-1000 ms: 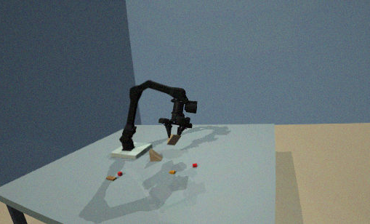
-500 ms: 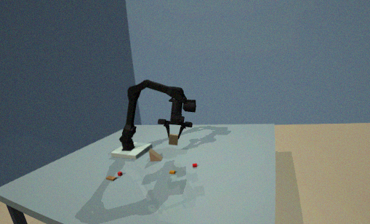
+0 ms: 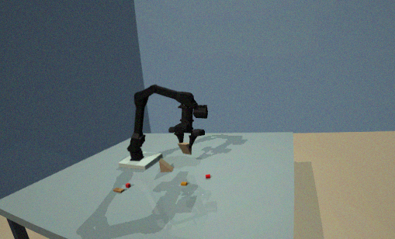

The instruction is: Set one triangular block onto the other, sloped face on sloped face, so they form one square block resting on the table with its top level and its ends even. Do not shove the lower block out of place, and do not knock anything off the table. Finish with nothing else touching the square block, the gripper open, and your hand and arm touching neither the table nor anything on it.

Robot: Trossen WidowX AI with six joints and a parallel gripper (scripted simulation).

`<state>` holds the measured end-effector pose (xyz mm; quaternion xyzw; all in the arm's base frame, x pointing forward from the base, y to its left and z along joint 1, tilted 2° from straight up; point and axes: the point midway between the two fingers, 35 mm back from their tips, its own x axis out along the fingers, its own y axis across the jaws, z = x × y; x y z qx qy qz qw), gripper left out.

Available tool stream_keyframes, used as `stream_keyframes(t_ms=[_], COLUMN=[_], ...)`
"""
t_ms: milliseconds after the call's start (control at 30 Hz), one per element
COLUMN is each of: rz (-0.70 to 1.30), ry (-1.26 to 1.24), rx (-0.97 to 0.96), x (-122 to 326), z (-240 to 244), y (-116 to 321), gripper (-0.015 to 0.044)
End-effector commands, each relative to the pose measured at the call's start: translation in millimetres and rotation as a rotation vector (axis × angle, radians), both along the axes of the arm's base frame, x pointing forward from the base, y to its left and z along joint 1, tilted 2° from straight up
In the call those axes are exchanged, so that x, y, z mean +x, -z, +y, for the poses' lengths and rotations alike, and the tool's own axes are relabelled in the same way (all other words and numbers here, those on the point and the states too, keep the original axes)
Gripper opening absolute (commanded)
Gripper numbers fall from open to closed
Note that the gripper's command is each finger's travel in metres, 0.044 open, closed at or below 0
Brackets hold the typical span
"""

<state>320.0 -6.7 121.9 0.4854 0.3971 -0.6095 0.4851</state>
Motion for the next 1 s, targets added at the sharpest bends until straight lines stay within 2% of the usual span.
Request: stream_keyframes(t_ms=[0,967], rz=[-0.041,-0.228], ry=[0.133,1.083], rx=[0.019,0.155], x=[0.2,3.9], z=[0.1,-2.9], y=[-1.1,-9.5], gripper=[0.0000,0.0000])
